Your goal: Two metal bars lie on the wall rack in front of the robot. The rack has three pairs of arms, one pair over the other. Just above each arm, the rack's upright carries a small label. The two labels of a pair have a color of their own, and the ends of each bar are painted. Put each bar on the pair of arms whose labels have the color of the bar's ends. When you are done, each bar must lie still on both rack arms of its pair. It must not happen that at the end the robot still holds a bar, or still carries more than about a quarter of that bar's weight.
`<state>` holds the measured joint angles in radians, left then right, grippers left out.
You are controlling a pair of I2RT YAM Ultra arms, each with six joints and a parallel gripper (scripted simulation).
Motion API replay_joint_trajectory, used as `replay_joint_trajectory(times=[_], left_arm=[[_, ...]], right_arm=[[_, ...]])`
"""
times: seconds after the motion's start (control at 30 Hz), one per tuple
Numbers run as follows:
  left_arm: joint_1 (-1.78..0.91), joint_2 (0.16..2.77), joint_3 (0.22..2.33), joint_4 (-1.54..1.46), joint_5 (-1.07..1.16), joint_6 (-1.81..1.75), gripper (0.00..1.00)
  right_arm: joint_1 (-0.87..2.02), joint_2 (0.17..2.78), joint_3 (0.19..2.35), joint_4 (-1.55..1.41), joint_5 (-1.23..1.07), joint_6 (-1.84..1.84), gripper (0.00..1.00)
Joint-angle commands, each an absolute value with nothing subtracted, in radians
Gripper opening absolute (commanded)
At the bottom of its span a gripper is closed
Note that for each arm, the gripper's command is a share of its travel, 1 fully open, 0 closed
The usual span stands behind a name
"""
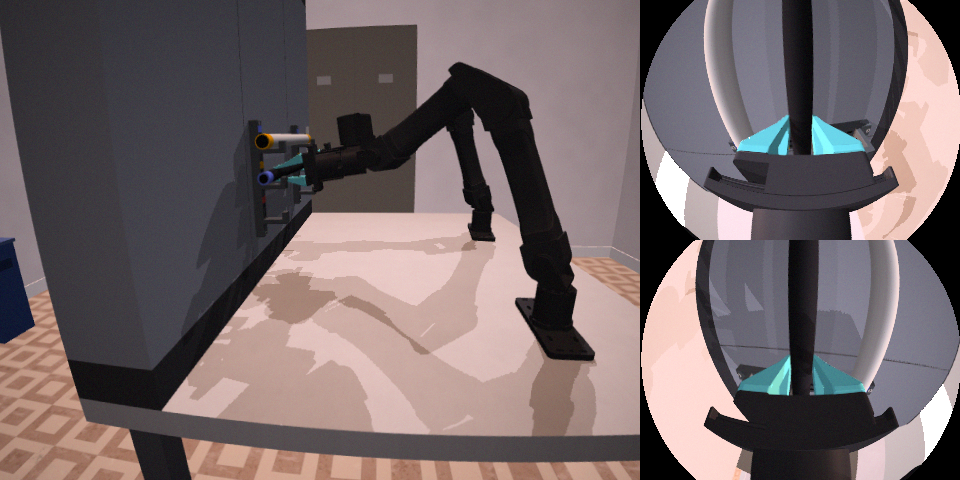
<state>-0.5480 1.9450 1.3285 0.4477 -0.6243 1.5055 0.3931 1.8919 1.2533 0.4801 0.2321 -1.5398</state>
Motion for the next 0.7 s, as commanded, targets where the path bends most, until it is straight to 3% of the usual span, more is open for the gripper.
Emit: replay_joint_trajectory(times=[0.0,0.67], left_arm=[[-0.544,1.883,1.382,0.495,-0.628,1.568,0.0],[-0.544,1.87,1.413,0.451,-0.629,1.569,0.0]], right_arm=[[0.389,1.83,1.313,0.516,0.229,-1.572,0.0],[0.389,1.814,1.341,0.471,0.231,-1.572,0.0]])
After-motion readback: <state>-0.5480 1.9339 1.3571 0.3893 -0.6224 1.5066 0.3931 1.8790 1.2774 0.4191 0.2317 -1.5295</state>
